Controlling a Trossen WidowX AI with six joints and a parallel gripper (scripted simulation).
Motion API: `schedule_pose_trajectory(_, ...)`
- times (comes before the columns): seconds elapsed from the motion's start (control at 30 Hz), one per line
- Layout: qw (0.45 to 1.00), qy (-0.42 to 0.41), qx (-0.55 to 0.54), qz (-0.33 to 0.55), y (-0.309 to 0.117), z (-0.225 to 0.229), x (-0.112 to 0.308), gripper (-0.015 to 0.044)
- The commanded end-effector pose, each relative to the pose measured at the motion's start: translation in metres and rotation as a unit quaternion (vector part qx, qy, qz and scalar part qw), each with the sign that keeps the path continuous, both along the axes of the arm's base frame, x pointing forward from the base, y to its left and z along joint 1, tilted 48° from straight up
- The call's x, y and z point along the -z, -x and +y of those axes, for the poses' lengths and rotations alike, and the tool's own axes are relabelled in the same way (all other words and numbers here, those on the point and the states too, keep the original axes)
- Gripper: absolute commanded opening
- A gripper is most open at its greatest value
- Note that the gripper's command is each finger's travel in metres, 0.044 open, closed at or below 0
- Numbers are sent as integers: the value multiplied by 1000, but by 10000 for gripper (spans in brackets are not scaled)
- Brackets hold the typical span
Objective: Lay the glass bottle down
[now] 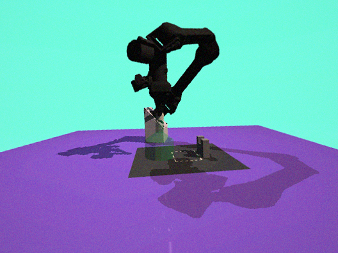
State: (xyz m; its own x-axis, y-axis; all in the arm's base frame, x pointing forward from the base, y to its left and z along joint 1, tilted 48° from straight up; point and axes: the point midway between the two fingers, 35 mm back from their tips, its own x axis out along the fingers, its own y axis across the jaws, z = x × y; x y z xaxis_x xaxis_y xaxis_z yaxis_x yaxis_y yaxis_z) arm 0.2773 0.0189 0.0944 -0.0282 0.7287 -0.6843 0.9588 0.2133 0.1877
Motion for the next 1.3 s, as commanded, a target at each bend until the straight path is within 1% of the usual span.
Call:
schedule_pose_trajectory(0.0,1000,-3,1,1,2,4,-8,106)
schedule_pose_trajectory(1.27,1000,28,-4,-4,12,28,-40,106)
